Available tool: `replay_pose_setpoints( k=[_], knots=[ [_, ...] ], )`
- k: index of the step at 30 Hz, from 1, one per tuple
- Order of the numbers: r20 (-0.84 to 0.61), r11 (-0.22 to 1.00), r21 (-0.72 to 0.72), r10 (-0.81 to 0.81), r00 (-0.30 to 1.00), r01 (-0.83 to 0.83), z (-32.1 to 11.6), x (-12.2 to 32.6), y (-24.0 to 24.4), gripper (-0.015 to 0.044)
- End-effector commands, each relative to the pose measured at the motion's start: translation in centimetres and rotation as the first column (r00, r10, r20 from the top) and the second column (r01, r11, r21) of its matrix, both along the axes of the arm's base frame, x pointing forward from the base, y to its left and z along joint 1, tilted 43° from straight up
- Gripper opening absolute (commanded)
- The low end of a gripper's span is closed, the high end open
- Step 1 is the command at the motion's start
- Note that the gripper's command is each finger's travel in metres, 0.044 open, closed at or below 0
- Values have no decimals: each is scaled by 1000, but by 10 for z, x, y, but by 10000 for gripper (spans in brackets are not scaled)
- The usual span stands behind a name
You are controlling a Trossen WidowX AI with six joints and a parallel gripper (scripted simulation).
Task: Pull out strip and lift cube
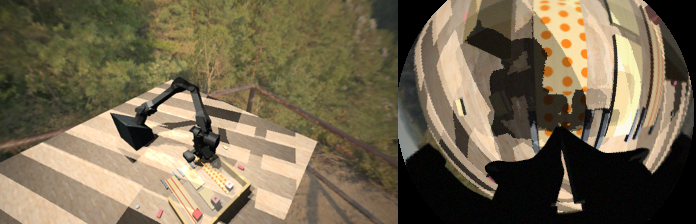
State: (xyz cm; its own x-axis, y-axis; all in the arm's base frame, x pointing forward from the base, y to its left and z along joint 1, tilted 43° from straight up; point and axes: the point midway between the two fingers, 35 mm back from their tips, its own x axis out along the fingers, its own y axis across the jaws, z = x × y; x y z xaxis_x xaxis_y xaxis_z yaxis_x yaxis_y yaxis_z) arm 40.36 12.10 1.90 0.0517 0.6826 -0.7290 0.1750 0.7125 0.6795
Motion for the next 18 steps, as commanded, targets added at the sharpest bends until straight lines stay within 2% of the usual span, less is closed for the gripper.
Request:
replay_pose_setpoints(
  k=[1,18],
  knots=[
    [-18,1000,-2,9,1000,-9,-3,-12,6,0],
    [-20,1000,-2,9,1000,-9,-1,-37,11,0]
  ],
)
